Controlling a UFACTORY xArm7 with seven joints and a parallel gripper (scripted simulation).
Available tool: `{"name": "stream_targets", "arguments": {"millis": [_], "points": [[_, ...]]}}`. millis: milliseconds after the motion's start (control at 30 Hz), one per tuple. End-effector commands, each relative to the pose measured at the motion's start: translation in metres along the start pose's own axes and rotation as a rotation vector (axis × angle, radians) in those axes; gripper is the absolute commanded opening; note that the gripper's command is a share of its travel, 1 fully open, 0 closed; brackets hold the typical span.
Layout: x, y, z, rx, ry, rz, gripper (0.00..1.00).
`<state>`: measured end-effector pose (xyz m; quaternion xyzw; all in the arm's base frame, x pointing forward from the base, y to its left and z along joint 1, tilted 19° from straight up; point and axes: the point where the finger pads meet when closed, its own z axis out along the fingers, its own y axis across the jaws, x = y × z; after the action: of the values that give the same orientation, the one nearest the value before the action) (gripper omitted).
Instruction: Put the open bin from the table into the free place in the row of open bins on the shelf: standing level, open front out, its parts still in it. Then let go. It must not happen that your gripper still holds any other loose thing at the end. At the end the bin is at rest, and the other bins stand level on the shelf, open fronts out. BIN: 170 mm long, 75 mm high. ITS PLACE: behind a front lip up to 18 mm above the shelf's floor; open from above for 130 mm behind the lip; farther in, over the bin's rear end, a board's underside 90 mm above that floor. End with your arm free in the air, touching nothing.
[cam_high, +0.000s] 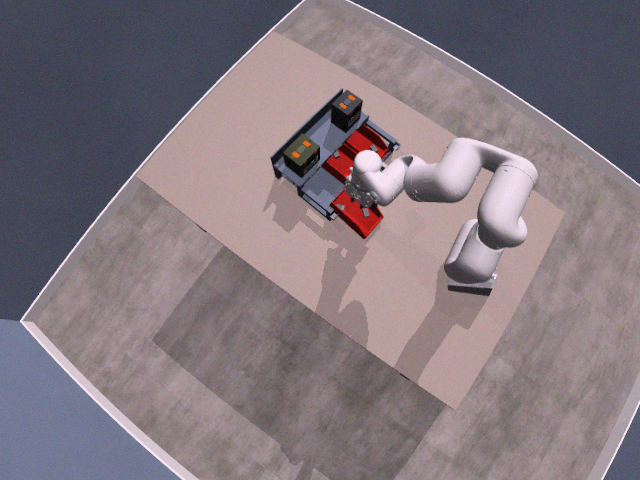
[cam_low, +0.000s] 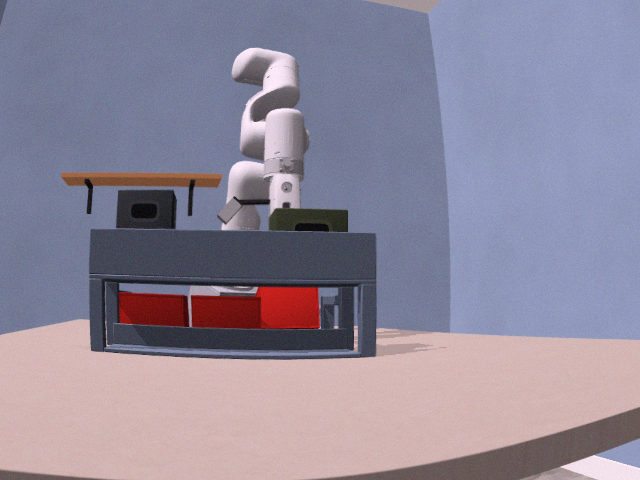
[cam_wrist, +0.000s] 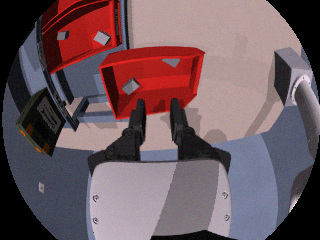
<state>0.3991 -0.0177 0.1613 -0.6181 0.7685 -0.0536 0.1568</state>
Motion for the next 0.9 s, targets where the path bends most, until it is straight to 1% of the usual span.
{"name": "stream_targets", "arguments": {"millis": [0, 267, 433, 833, 867], "points": [[-0.001, 0.013, 0.001, 0.011, -0.001, 0.0, 0.33], [-0.001, 0.013, 0.001, 0.011, -0.001, 0.0, 0.33], [-0.001, 0.065, 0.016, 0.011, -0.001, 0.0, 0.33], [-0.001, 0.065, 0.016, 0.011, -0.001, 0.0, 0.33], [-0.001, 0.071, 0.018, 0.011, -0.001, 0.0, 0.33]]}}
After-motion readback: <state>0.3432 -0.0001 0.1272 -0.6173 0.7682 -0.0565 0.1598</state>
